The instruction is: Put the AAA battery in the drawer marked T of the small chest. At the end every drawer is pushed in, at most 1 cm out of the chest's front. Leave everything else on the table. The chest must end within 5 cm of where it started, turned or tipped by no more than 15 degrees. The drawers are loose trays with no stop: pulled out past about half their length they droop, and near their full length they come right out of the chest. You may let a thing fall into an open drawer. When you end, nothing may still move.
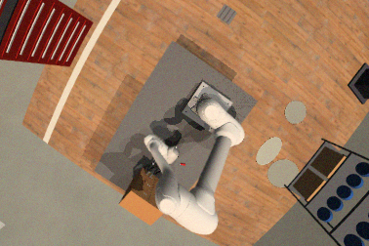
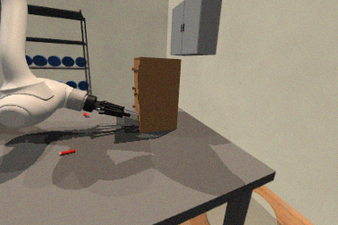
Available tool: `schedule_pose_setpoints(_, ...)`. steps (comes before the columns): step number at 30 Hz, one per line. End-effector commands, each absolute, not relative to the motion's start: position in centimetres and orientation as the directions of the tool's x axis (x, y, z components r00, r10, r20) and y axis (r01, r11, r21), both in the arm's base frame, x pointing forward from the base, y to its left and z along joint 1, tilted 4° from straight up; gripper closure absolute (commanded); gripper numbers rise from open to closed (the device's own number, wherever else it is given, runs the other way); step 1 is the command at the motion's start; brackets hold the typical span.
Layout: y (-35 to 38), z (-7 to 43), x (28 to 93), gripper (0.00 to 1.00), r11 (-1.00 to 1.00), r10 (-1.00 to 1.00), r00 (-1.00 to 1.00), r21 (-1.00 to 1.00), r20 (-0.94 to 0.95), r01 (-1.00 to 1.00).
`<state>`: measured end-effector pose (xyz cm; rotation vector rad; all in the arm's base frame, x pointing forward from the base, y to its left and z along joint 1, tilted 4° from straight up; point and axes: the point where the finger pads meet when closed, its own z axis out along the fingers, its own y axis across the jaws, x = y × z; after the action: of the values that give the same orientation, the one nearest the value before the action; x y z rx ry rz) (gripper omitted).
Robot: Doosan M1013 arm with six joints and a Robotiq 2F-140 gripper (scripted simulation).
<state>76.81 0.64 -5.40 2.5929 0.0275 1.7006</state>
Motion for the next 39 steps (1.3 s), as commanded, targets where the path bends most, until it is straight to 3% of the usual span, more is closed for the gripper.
schedule_pose_setpoints(1,0.74,-5.49,77.12,0.8,-0.999,0.041,0.4,0.047,0.915,-0.005)
schedule_pose_setpoints(18,0.74,-5.49,77.12,0.8,-0.999,0.041,0.4,0.047,0.915,-0.005)
schedule_pose_setpoints(19,0.74,-5.49,77.12,0.92,-0.999,0.041,0.4,0.047,0.915,-0.005)
schedule_pose_setpoints(39,0.74,-5.49,77.12,0.92,-0.999,0.041,0.4,0.047,0.915,-0.005)
